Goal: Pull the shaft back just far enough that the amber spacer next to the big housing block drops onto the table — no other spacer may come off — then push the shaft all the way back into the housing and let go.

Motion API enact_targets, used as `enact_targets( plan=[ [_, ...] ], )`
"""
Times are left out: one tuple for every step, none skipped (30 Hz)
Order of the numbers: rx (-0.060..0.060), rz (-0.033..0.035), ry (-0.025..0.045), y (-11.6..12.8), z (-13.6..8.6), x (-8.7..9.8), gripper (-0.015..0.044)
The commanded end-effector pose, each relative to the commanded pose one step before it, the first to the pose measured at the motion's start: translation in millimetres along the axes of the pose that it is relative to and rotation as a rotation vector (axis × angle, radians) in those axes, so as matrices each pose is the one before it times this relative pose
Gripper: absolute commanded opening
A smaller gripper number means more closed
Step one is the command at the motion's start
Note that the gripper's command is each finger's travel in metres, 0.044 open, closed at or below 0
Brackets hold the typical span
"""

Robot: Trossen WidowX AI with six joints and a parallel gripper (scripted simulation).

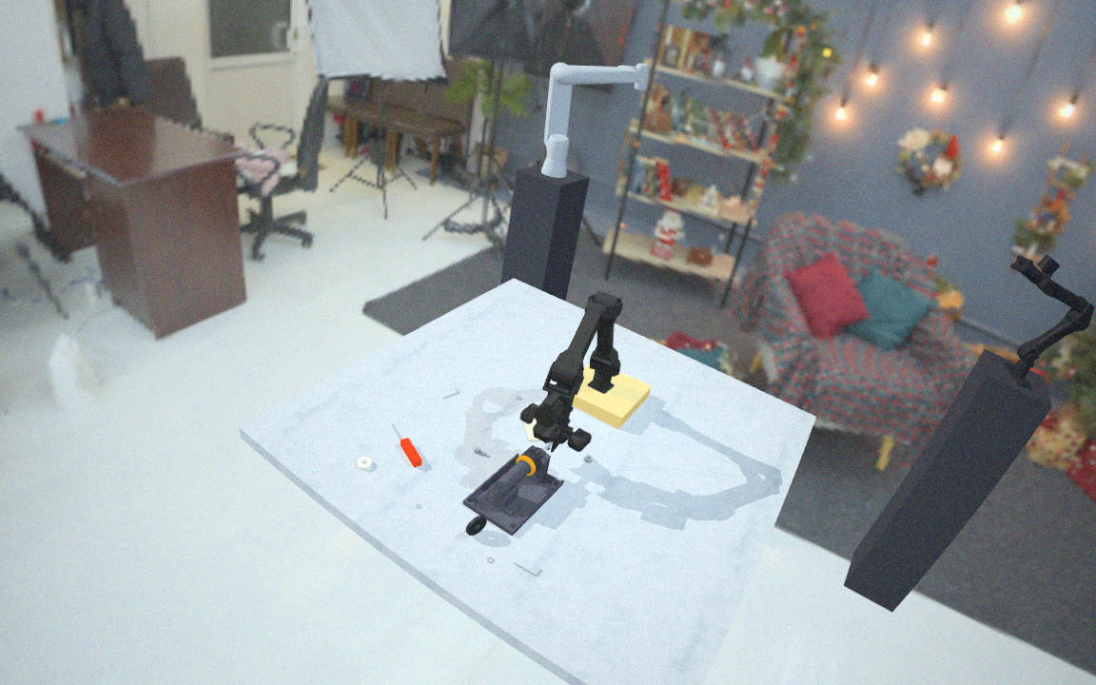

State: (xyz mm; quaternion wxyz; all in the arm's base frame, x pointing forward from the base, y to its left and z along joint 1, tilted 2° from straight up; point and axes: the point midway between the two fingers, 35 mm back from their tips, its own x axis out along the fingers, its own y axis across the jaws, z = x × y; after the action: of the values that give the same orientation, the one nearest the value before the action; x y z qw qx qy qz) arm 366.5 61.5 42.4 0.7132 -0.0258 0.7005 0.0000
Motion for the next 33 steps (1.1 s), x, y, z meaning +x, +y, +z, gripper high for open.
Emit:
enact_targets(
  plan=[
    [0.0012,0.00102,0.00317,0.21,-1.30,0.10,0.0000],
    [0.0000,0.00000,0.00001,0.00,-0.18,0.00,0.0000],
    [0.0000,0.00000,0.00000,0.00,0.00,0.00,0.0000],
    [0.0000,0.00000,0.00001,0.00,-0.09,0.00,0.0000],
    [0.0000,0.00000,0.00001,0.00,-0.09,0.00,0.0000],
    [0.0000,0.00000,0.00001,0.00,-0.18,0.00,0.0000],
    [0.0000,0.00000,0.00000,0.00,0.00,0.00,0.0000],
    [0.0000,0.00000,0.00001,0.00,-0.09,0.00,0.0000],
    [0.0000,0.00000,0.00001,0.00,-0.09,0.00,0.0000],
    [0.0000,0.00000,0.00001,0.00,-0.18,0.00,0.0000],
    [0.0000,0.00000,0.00000,0.00,0.00,0.00,0.0000],
    [0.0000,0.00000,0.00001,0.00,-0.09,0.00,0.0000],
    [0.0000,0.00000,0.00001,0.00,-0.09,0.00,0.0000],
    [0.0000,0.00000,0.00001,0.00,-0.18,0.00,0.0000],
    [0.0000,0.00000,0.00000,0.00,0.00,0.00,0.0000],
    [0.0000,0.00000,0.00001,0.00,-0.09,0.00,0.0000],
    [0.0000,0.00000,0.00001,0.00,-0.09,0.00,0.0000],
    [0.0000,0.00000,0.00001,0.00,-0.18,0.00,0.0000],
    [0.0000,0.00000,0.00000,0.00,0.00,0.00,0.0000],
    [0.0000,0.00000,0.00001,0.00,-0.09,0.00,0.0000],
    [0.0000,0.00000,0.00001,0.00,-0.09,0.00,0.0000],
    [0.0000,0.00000,0.00001,0.00,-0.18,0.00,0.0000],
    [0.0000,0.00000,0.00000,0.00,0.00,0.00,0.0000],
    [0.0000,0.00000,0.00001,0.00,-0.09,0.00,0.0000],
    [0.0000,0.00000,0.00001,0.00,-0.09,0.00,0.0000],
    [0.0000,0.00000,0.00001,0.00,-0.18,0.00,0.0000],
    [0.0000,0.00000,0.00000,0.00,0.00,0.00,0.0000],
    [0.0000,0.00000,0.00001,0.00,-0.09,0.00,0.0000],
    [0.0000,0.00000,0.00001,0.00,-0.09,0.00,0.0000],
    [0.0000,0.00000,0.00001,0.00,-0.18,0.00,0.0000],
    [0.0000,0.00000,0.00000,0.00,0.00,0.00,0.0000],
    [0.0000,0.00000,0.00001,0.00,-0.09,0.00,0.0000],
    [0.0000,0.00000,0.00001,0.00,-0.09,0.00,0.0000]
  ],
)
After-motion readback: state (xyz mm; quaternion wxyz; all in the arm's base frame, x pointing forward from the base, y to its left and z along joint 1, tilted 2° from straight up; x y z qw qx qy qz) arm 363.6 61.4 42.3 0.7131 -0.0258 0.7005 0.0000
